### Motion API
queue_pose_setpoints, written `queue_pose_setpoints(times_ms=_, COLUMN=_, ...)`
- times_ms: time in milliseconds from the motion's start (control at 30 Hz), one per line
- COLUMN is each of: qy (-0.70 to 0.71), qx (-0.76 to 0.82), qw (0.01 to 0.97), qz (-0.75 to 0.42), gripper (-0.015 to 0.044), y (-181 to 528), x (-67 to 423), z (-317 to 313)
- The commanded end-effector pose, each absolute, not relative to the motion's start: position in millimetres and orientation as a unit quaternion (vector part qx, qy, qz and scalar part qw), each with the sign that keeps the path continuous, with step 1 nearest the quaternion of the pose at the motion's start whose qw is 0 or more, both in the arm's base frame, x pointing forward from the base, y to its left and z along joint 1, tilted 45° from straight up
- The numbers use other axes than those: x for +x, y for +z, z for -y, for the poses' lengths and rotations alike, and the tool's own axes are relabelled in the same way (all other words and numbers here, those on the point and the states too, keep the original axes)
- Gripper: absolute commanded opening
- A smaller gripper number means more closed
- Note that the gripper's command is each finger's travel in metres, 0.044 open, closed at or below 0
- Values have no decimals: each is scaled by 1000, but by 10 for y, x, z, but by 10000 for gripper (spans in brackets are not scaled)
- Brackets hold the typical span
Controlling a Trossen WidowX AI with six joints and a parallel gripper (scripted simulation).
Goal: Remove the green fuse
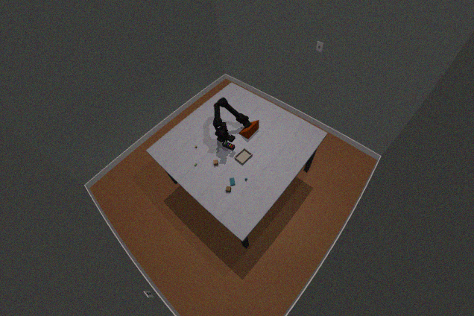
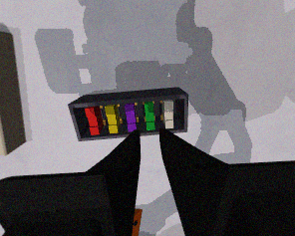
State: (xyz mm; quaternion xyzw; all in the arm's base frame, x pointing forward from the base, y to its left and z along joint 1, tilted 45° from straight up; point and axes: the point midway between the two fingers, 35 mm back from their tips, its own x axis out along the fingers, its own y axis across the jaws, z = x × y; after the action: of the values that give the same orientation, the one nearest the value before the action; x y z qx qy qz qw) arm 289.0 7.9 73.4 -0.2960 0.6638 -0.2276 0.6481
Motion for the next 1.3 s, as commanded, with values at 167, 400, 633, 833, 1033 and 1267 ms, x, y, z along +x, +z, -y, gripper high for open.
queue_pose_setpoints(times_ms=167, qy=-220, qx=-318, qw=625, qz=-678, gripper=73, y=713, x=2871, z=-37)
queue_pose_setpoints(times_ms=400, qy=-220, qx=-318, qw=625, qz=-678, gripper=73, y=683, x=2873, z=-8)
queue_pose_setpoints(times_ms=633, qy=-220, qx=-318, qw=625, qz=-678, gripper=73, y=634, x=2875, z=40)
queue_pose_setpoints(times_ms=833, qy=-220, qx=-318, qw=625, qz=-678, gripper=73, y=592, x=2879, z=81)
queue_pose_setpoints(times_ms=1033, qy=-220, qx=-319, qw=625, qz=-678, gripper=73, y=550, x=2880, z=122)
queue_pose_setpoints(times_ms=1267, qy=-221, qx=-319, qw=625, qz=-678, gripper=73, y=503, x=2880, z=170)
